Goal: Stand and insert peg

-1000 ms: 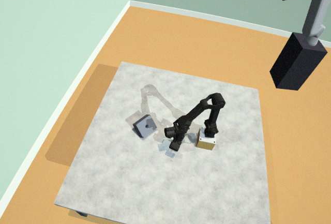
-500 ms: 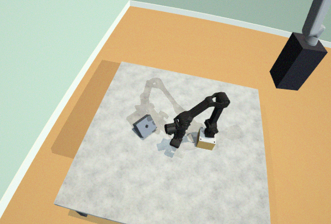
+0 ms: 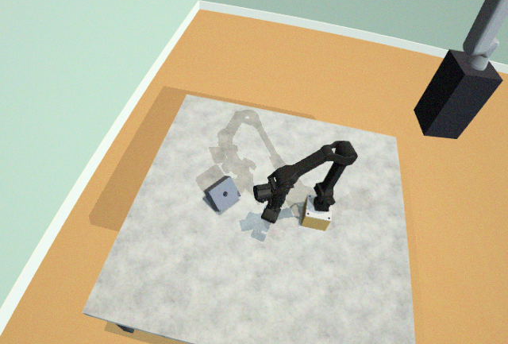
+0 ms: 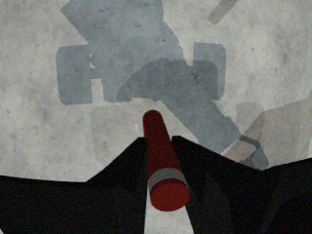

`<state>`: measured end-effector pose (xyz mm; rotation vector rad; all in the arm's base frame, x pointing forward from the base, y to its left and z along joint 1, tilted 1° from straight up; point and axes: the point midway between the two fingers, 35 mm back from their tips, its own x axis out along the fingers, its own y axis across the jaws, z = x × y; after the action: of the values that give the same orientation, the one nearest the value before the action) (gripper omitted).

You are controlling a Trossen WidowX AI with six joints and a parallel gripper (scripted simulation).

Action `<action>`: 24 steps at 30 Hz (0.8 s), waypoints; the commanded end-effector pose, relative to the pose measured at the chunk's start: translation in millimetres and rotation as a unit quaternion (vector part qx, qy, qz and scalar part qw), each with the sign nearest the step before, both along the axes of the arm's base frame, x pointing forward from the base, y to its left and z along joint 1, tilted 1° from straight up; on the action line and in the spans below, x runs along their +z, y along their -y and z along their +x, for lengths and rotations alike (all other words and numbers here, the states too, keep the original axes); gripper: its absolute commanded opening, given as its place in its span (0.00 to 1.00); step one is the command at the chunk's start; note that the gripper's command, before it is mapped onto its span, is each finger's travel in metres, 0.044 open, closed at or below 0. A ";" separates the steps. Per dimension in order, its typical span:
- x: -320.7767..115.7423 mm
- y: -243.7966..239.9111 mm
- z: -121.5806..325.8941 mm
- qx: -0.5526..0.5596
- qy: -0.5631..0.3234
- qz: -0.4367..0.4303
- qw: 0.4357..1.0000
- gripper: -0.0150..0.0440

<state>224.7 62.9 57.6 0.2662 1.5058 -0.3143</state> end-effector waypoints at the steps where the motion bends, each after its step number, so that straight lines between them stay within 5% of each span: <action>1: 2.5 1.4 9.5 0.014 0.018 -0.014 1.000 0.25; 24: 9.6 9.8 56.2 0.090 0.100 -0.113 0.984 0.25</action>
<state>272.5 53.6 63.6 0.0121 1.3060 -0.3021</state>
